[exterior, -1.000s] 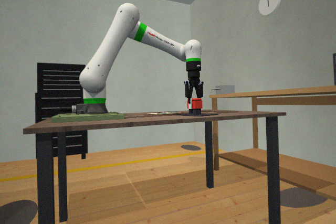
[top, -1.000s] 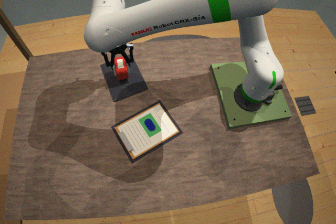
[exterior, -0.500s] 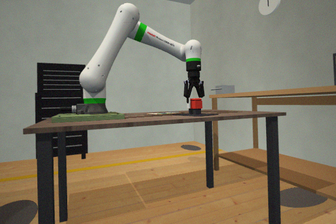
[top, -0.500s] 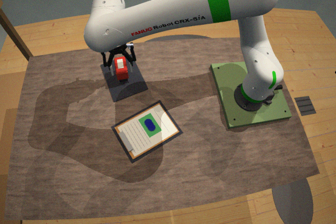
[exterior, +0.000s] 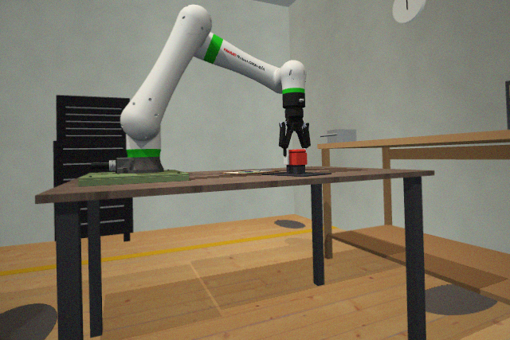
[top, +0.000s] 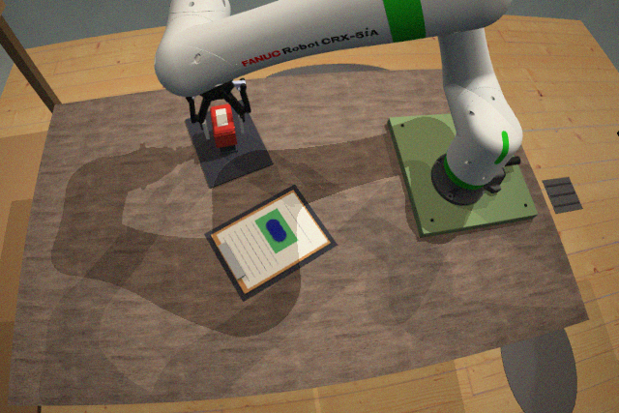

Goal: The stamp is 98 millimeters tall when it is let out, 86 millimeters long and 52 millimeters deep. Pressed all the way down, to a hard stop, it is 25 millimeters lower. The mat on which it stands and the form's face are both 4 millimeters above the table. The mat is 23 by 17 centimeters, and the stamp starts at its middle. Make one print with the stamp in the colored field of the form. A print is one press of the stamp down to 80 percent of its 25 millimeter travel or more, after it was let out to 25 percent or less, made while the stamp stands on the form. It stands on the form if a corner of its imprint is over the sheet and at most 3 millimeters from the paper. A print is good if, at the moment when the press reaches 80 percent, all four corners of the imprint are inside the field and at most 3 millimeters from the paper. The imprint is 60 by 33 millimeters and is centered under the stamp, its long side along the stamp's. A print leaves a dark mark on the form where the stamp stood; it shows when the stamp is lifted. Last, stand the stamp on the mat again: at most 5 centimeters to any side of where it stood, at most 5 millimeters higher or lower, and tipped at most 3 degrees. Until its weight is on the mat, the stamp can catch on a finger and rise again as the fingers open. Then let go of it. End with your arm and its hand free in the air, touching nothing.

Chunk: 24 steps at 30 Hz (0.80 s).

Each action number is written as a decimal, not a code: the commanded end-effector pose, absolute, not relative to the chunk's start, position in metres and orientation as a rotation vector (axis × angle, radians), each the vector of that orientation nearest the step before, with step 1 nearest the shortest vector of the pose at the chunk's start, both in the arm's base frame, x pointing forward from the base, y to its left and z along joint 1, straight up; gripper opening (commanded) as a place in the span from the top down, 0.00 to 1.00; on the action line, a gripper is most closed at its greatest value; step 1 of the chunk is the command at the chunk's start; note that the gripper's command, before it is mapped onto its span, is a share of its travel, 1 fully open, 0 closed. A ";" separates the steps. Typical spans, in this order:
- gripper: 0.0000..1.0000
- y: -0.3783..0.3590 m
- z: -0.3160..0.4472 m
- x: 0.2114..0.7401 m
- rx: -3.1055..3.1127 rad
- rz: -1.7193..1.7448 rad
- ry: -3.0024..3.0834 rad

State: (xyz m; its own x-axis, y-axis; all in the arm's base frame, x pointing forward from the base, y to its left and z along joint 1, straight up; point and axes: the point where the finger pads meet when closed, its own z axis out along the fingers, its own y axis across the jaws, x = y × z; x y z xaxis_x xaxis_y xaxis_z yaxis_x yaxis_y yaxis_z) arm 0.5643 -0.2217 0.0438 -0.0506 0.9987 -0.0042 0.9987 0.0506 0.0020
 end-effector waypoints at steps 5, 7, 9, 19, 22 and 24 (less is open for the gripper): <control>0.45 -0.222 0.044 0.564 2.161 -0.002 2.273; 0.45 -0.222 0.048 0.564 2.161 -0.002 2.273; 0.45 -0.222 0.068 0.564 2.161 -0.002 2.273; 0.45 -0.221 0.134 0.564 2.161 -0.002 2.273; 0.45 -0.221 0.134 0.564 2.161 -0.002 2.273; 0.45 -0.221 0.134 0.564 2.161 -0.002 2.273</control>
State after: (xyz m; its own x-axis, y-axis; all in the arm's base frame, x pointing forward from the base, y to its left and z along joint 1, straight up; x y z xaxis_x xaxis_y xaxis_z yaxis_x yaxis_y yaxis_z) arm 0.5641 -0.2214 0.1332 -0.0506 0.9987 -0.0044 0.9987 0.0506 0.0023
